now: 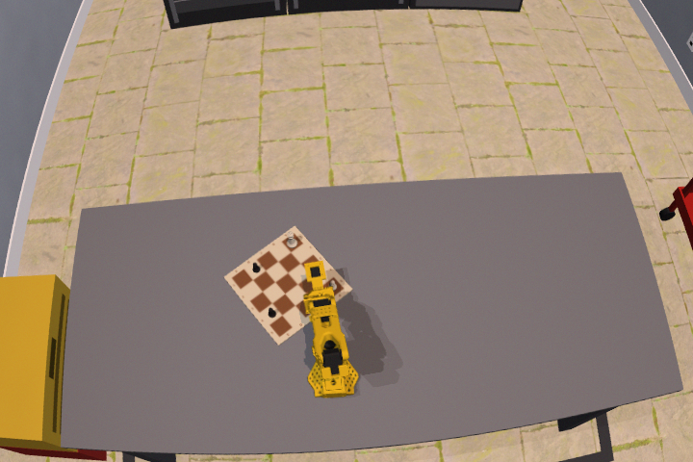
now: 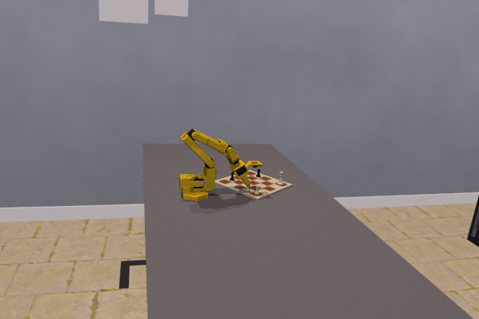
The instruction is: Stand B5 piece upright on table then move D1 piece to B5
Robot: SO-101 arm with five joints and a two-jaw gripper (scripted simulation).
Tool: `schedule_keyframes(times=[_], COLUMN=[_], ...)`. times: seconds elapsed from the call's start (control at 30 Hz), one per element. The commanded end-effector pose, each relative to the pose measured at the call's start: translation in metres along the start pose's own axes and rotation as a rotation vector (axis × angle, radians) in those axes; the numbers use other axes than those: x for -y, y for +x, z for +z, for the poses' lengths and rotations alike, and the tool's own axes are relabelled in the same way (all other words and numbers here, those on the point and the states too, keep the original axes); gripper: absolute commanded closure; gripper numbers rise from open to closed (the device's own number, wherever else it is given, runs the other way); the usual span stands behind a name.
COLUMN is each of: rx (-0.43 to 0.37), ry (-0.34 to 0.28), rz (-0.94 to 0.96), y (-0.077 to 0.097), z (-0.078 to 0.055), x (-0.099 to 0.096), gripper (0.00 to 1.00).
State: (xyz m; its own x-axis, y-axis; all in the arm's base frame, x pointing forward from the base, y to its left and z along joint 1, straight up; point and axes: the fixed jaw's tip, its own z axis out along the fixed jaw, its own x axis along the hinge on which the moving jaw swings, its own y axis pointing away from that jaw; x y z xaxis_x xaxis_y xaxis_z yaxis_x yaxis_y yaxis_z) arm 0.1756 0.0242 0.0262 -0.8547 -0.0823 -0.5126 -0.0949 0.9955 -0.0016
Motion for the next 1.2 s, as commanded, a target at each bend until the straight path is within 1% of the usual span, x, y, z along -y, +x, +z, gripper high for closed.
schedule_keyframes(times=[0.0,0.93,1.17], rx=[0.004,0.004,0.004], ry=[0.004,0.004,0.007], rz=[0.005,0.005,0.005], y=[-0.0025,-0.0027,-0.0052], z=[-0.001,-0.0012,-0.0053], x=[0.0014,0.0015,0.0025], gripper=[1.0,1.0,1.0])
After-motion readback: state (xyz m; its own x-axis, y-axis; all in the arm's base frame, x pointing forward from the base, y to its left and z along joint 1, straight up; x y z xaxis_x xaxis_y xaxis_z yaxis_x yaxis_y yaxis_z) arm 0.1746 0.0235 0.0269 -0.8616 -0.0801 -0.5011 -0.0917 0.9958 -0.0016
